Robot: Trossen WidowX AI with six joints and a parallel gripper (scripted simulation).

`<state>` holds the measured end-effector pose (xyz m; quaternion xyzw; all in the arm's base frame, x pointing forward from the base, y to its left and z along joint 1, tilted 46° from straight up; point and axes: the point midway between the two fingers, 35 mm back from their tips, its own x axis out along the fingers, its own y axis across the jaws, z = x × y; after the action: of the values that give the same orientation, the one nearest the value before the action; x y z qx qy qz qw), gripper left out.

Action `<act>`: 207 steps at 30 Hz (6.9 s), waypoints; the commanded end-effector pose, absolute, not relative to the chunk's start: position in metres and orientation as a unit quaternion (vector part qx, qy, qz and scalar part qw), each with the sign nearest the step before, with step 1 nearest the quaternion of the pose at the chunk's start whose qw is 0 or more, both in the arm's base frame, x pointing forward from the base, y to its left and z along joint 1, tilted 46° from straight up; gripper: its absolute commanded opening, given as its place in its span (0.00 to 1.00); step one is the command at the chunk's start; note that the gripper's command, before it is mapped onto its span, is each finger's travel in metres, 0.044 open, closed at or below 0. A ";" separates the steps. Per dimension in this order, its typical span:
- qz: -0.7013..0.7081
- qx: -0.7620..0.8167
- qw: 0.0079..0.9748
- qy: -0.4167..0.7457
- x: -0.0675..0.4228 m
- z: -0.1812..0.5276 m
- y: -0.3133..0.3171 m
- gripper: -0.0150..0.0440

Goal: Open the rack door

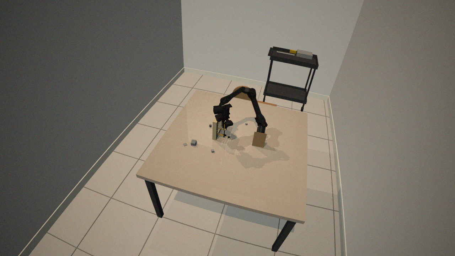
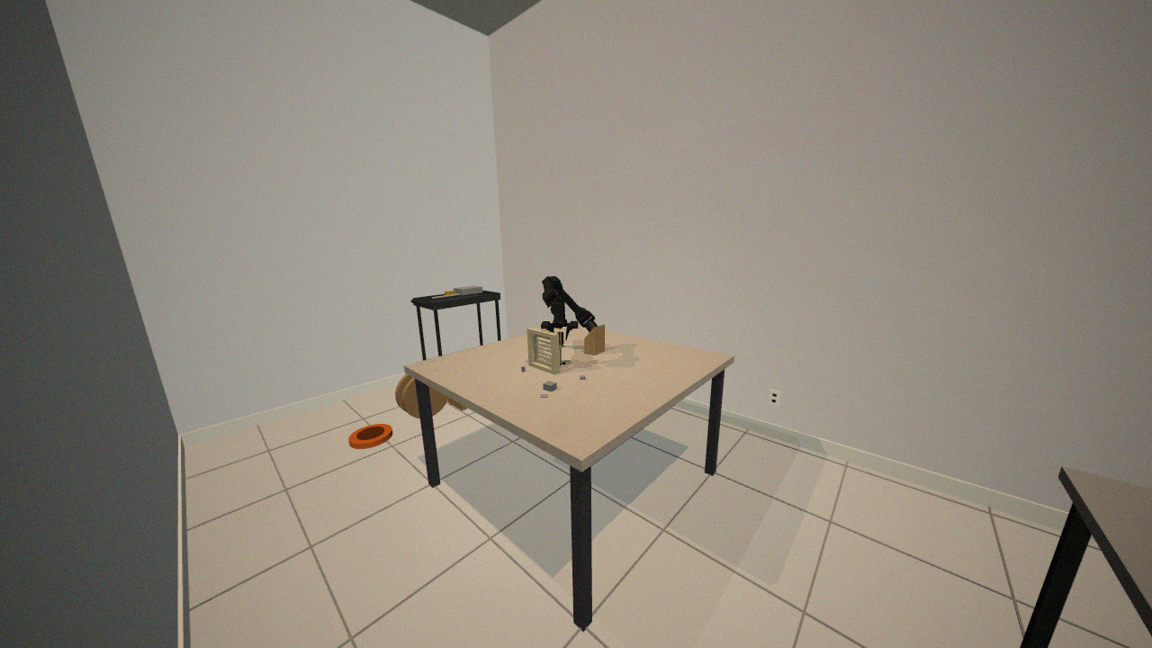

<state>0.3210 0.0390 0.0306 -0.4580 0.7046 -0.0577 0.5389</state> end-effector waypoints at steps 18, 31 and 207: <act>-0.405 -0.126 0.696 0.580 0.321 0.031 0.039 0.73; -0.567 0.101 0.700 0.422 0.321 0.031 0.039 0.73; -0.247 -0.301 0.638 0.664 0.233 0.153 -0.082 0.36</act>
<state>0.2325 -0.0814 0.1519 -0.2971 0.6647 -0.2480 0.6390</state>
